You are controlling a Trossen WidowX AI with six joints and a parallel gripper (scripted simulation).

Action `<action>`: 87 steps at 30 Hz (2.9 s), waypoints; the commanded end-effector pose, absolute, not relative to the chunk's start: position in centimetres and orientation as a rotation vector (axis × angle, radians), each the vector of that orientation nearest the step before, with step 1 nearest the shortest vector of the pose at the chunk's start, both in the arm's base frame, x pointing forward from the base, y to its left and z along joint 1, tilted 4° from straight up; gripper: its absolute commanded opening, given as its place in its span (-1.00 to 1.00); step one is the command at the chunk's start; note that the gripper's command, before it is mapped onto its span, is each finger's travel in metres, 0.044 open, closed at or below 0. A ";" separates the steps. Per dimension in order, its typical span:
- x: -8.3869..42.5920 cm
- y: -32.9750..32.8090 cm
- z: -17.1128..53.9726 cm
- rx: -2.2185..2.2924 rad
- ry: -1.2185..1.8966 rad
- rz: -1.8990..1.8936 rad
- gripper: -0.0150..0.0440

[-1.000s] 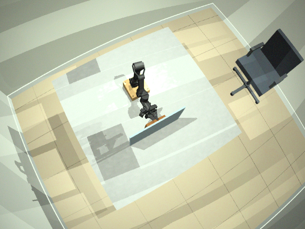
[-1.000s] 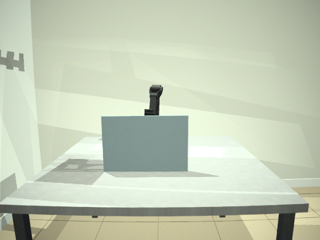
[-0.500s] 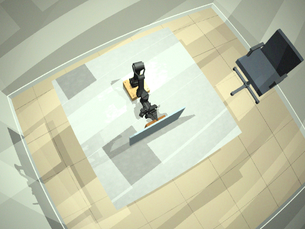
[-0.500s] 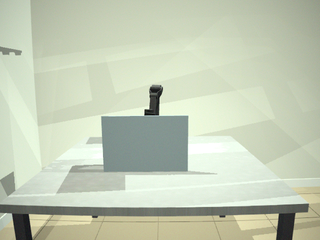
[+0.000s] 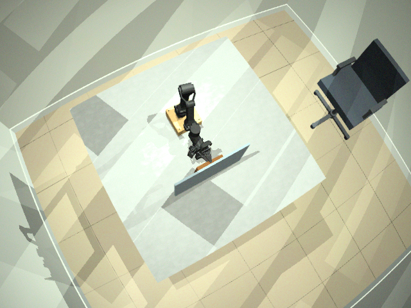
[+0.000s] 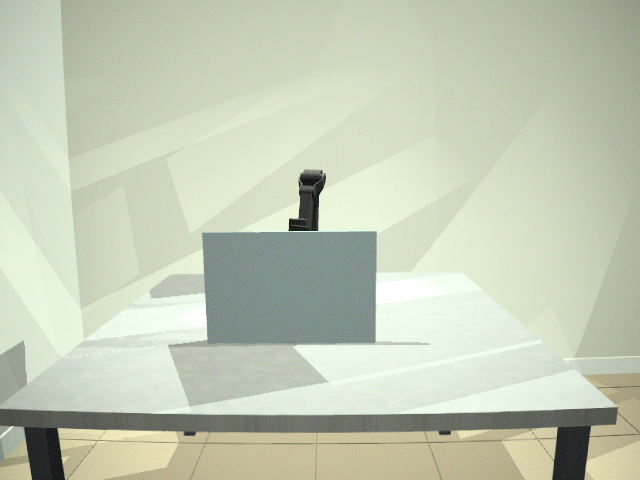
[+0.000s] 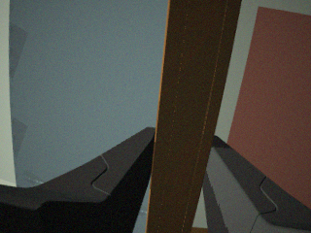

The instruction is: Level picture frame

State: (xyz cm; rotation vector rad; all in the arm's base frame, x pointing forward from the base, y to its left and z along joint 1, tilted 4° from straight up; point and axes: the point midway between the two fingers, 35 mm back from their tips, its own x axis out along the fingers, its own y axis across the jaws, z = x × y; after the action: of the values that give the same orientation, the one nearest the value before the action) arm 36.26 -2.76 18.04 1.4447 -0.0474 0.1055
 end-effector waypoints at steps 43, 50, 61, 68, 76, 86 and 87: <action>36.2 -2.6 19.2 1.439 -0.047 0.102 -0.49; 36.1 -2.6 19.5 1.439 -0.047 0.102 -0.49; 36.1 -2.5 19.7 1.439 -0.047 0.102 -0.49; 36.1 -2.6 19.7 1.439 -0.047 0.102 -0.49; 36.1 -2.6 19.6 1.439 -0.047 0.102 -0.49; 36.1 -2.6 19.6 1.439 -0.047 0.102 -0.49; 36.1 -2.6 19.6 1.439 -0.047 0.102 -0.49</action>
State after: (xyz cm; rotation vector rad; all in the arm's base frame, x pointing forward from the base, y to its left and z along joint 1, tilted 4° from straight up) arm 36.17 -2.53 19.14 1.4489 -0.0325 0.0933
